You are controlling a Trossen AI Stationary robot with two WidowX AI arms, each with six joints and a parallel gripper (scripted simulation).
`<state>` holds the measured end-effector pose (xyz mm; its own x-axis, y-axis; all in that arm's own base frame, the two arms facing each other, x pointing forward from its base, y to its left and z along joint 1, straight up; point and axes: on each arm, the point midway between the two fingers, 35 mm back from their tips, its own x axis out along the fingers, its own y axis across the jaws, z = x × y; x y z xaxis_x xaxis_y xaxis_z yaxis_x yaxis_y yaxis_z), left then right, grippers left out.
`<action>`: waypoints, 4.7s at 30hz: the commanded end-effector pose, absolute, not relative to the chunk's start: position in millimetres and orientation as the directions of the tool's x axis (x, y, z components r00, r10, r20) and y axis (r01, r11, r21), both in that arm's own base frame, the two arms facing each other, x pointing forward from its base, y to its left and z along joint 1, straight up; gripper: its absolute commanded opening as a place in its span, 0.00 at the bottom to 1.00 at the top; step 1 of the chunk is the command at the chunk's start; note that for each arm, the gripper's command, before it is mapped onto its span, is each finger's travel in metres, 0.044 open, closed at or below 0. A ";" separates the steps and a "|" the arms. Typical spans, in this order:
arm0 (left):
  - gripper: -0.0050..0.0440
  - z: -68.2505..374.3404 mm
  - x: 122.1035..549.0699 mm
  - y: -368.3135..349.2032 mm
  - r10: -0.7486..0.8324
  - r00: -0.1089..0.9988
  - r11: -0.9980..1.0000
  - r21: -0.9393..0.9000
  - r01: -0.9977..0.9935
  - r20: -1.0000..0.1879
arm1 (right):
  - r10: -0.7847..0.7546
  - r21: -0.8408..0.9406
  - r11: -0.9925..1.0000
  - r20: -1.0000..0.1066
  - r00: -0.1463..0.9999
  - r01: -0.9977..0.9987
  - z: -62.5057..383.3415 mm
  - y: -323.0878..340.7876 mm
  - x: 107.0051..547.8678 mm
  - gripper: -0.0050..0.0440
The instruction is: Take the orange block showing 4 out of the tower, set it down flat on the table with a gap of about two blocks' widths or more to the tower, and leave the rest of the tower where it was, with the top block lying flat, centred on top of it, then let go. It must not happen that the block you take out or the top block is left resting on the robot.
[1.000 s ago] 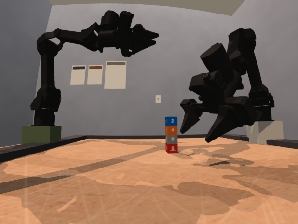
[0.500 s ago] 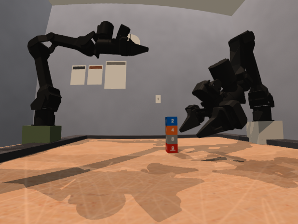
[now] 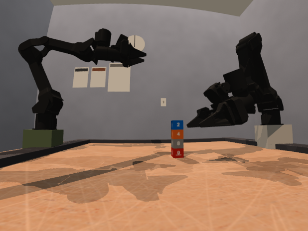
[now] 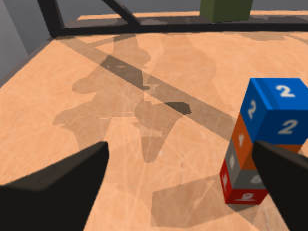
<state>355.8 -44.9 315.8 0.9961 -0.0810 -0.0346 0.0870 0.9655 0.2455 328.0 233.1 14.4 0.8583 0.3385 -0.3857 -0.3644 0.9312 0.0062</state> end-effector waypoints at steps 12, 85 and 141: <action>0.92 318.8 315.8 -0.8 -0.004 0.999 1.000 0.004 0.004 0.042 | 0.239 -0.015 0.967 -0.275 0.931 -0.253 16.2 157.0 312.2 0.92; 0.92 322.9 315.7 0.0 0.000 0.999 1.000 0.000 0.000 0.050 | 0.242 -0.006 0.968 -0.258 0.935 -0.251 21.0 157.4 312.9 0.92; 0.92 322.9 315.7 0.0 0.000 0.999 1.000 0.000 0.000 0.050 | 0.321 -0.155 0.657 -0.828 0.461 -0.737 25.3 332.5 327.7 0.92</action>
<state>317.0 -0.2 317.2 0.9994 -0.0003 0.0354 0.0002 1.0000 0.0004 324.1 319.3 -4.2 0.4639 0.3007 -0.8333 -0.7225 0.6727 -0.1595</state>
